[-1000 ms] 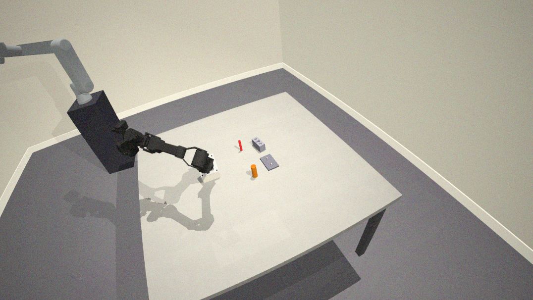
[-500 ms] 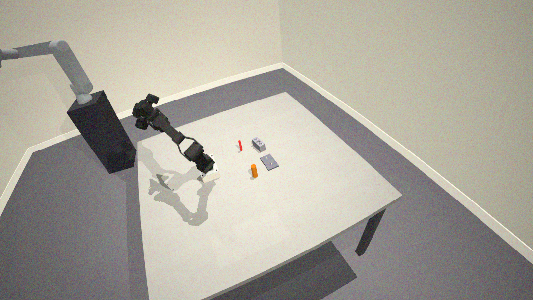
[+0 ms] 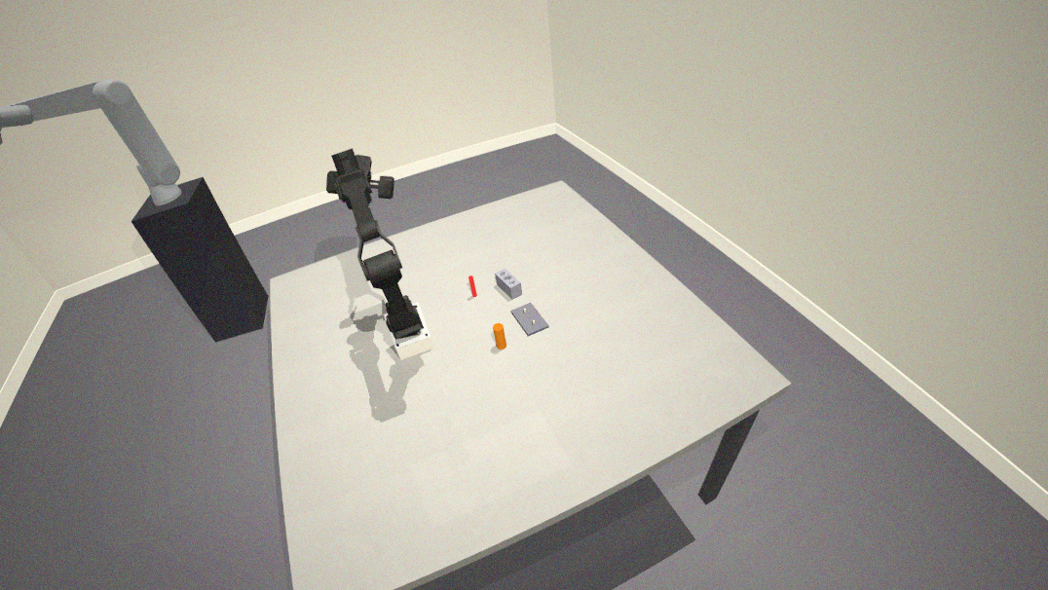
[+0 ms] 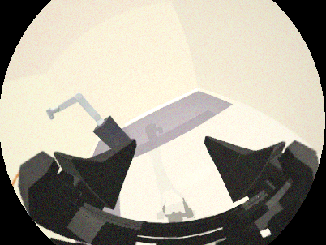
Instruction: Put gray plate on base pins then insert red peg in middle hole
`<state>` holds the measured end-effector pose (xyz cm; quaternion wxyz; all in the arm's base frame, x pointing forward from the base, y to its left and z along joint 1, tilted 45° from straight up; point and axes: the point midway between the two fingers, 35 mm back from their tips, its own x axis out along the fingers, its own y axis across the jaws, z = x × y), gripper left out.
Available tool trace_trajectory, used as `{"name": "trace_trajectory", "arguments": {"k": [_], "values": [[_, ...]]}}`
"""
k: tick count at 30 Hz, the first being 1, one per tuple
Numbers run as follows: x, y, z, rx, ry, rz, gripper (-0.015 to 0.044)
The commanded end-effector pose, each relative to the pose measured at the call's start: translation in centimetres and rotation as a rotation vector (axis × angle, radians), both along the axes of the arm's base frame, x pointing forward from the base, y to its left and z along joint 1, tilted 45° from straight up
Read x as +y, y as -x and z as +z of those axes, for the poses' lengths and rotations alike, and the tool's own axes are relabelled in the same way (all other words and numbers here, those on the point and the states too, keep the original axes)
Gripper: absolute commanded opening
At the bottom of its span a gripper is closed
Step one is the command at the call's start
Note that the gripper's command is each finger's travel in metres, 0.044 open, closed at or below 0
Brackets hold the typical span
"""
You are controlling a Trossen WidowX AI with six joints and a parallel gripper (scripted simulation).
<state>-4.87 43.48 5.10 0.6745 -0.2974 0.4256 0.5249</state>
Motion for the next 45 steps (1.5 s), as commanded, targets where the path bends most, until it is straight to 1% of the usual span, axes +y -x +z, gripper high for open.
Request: {"name": "trace_trajectory", "arguments": {"k": [1,8,15,21,27,29,36,41,45], "values": [[-0.7,-7.2,-1.8,0.025,0.084,-0.391,0.0440],[-4.3,-18.2,-3.5,0.023,0.175,-1.015,0.0440],[-10.6,-27.5,-4.4,-0.045,0.219,-1.621,0.0440],[-17.6,-33.7,-4.5,-0.166,0.223,-2.105,0.0440],[-25.1,-38.0,-4.4,-0.352,0.200,-2.530,0.0440],[-25.7,-38.3,-4.3,-0.371,0.197,-2.564,0.0440],[-25.6,-38.2,-4.7,-0.371,0.197,-2.564,0.0440],[-29.3,-38.9,-8.7,-0.373,0.195,-2.563,0.0440],[-29.9,-38.9,-9.3,-0.374,0.195,-2.564,0.0440]]}}
